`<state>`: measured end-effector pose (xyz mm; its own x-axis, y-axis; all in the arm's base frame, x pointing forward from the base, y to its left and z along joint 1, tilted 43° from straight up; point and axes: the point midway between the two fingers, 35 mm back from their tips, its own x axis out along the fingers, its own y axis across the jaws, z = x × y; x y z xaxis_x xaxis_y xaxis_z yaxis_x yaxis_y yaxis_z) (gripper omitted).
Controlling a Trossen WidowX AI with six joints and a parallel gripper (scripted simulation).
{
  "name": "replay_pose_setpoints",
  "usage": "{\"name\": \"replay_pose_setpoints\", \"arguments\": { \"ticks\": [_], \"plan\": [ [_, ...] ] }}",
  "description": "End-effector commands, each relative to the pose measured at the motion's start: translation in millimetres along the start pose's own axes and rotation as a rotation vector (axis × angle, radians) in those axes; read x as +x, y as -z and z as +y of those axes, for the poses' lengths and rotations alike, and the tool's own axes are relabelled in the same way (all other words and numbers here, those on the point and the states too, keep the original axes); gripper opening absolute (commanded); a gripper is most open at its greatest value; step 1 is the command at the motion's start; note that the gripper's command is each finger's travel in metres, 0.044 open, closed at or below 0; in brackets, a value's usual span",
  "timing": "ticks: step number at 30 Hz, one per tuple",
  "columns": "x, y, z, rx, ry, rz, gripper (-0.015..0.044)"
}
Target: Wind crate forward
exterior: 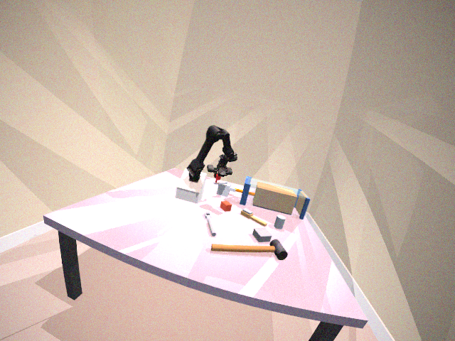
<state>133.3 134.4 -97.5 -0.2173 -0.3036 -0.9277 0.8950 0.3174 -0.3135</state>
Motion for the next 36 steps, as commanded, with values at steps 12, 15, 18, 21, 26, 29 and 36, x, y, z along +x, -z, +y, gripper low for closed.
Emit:
{"name": "replay_pose_setpoints", "arguments": {
  "ticks": [12,15,18,21,26,29,36],
  "plan": [
    [-10,-28,19,0.019,-0.021,-0.036,0.0],
    [-11,-31,22,0.019,-0.021,-0.036,0.0],
    [-13,-34,26,0.019,-0.021,-0.037,0.0],
    [-14,-36,29,0.02,-0.021,-0.037,0.0],
    [-17,-40,36,0.02,-0.021,-0.037,0.0],
    [-18,-43,39,0.02,-0.022,-0.037,0.0],
    [-20,-47,49,0.02,-0.022,-0.038,0.0]
  ]
}}
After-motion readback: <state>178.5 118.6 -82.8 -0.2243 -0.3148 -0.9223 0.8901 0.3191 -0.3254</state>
